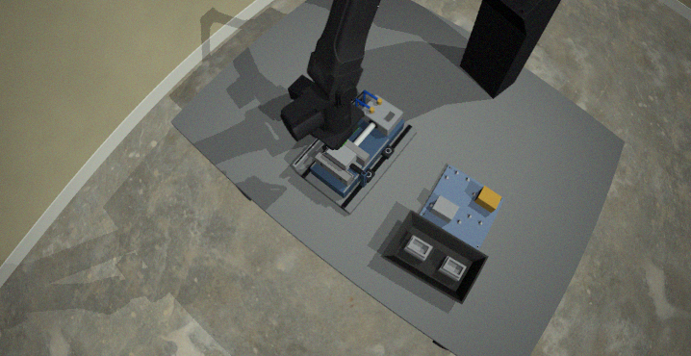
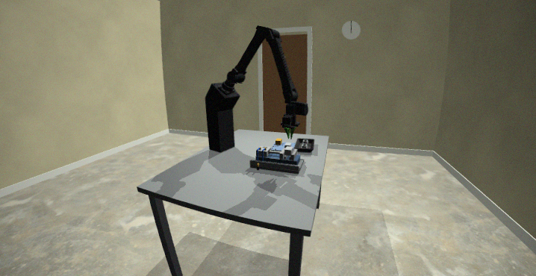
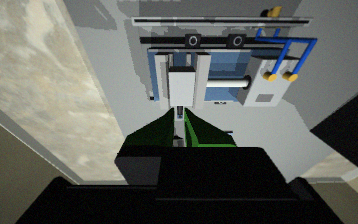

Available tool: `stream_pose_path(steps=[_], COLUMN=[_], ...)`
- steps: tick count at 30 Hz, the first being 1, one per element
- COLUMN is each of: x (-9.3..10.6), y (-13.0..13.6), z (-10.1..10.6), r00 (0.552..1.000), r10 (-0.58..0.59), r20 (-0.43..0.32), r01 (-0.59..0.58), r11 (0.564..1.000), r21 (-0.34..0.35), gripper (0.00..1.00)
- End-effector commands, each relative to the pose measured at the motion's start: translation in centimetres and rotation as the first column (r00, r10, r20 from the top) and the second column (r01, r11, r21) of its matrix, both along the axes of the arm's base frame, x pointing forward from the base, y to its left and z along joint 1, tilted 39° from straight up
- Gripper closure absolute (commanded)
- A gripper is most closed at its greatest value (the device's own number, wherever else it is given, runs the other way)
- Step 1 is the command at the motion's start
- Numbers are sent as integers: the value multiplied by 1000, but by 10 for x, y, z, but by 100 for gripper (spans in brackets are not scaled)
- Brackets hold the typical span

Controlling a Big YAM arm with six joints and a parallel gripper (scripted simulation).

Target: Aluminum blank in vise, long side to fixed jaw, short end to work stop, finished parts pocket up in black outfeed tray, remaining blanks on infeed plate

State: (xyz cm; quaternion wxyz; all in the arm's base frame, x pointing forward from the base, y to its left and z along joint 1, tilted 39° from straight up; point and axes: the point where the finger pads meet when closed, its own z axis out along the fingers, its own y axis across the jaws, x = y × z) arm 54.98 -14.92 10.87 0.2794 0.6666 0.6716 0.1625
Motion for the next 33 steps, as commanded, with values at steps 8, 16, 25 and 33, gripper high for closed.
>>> stream_pose_path(steps=[8, 16, 25, 33], x=[5, 5, 5, -3], y=[9, 9, 9, 7], z=[22, 22, 22, 16], r00=[999, 999, 999, 999], r10=[13, 13, 13, 12], r20=[37, 37, 38, 38], r01=[-12, -12, -12, -12], r11=[1000, 1000, 1000, 1000], r21=[-9, -9, -9, -10], gripper=[100, 100, 100, 100])
